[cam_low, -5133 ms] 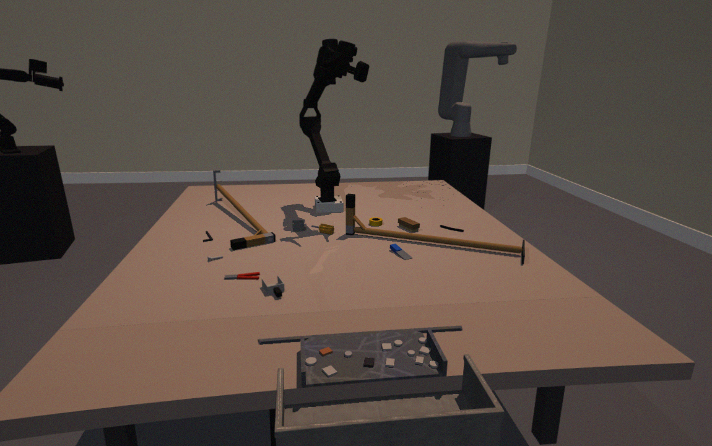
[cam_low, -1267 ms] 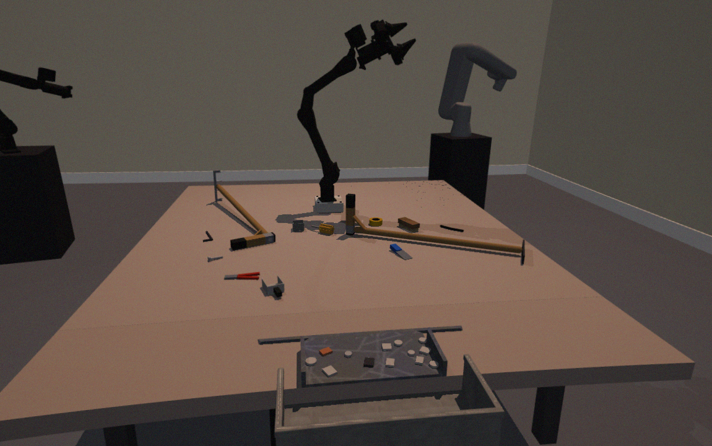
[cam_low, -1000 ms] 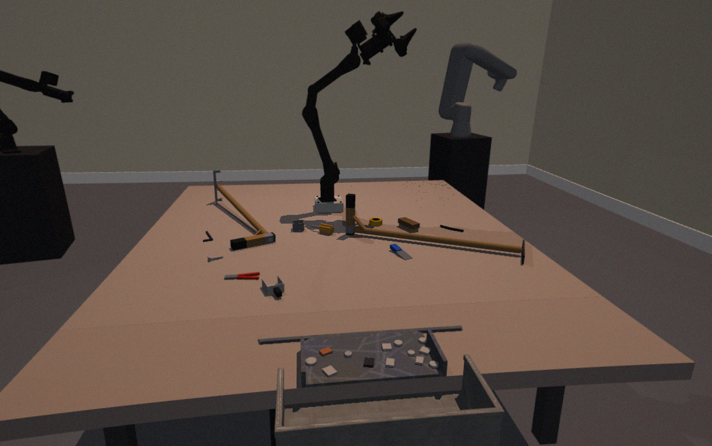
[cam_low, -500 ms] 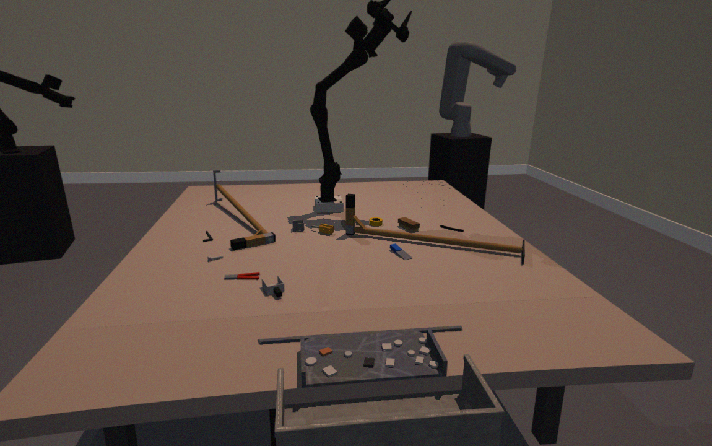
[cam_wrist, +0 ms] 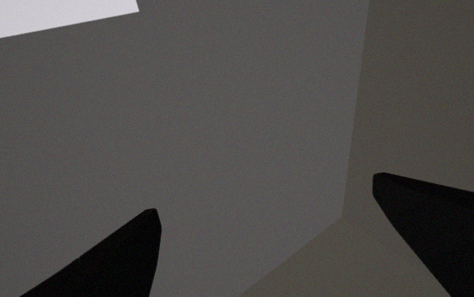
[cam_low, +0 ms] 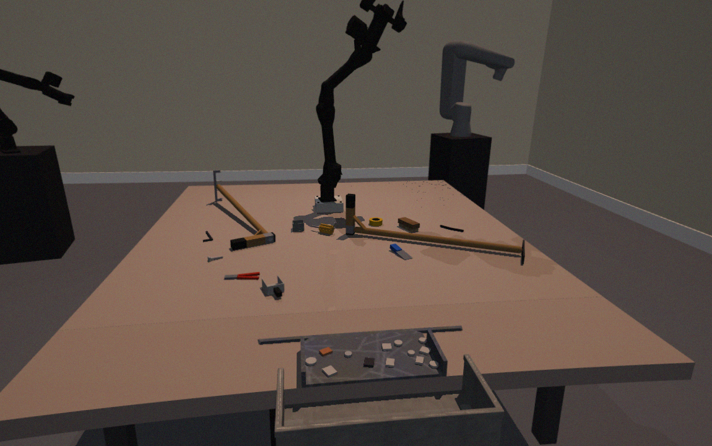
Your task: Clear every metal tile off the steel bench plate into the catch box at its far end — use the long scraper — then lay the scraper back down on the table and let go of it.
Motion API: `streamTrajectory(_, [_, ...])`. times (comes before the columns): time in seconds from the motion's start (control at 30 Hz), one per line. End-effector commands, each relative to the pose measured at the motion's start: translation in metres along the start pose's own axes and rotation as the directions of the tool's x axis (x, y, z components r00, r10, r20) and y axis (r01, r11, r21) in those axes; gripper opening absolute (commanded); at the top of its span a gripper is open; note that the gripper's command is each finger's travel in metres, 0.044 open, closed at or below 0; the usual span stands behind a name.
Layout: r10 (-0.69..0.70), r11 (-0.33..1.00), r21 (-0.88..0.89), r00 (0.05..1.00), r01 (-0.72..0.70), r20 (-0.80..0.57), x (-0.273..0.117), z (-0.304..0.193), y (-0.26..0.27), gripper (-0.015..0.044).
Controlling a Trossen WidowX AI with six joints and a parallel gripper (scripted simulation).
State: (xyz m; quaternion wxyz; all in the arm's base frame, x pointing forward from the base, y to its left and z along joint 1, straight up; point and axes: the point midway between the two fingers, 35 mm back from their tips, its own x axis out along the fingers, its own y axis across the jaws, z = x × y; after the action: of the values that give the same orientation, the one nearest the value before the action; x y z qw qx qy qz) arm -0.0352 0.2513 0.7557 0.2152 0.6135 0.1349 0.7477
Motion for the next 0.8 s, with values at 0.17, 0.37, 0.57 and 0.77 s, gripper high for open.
streamTrajectory(0.17, [0.000, 1.000, 0.000, 1.000, 0.000, 0.000, 0.0000, 0.0000, 0.0000, 0.0440])
streamTrajectory(0.37, [0.000, 1.000, 0.000, 1.000, 0.000, 0.000, 0.0000, 0.0000, 0.0000, 0.0440])
streamTrajectory(0.57, [0.000, 1.000, 0.000, 1.000, 0.000, 0.000, 0.0000, 0.0000, 0.0000, 0.0440])
streamTrajectory(0.77, [0.000, 1.000, 0.000, 1.000, 0.000, 0.000, 0.0000, 0.0000, 0.0000, 0.0440])
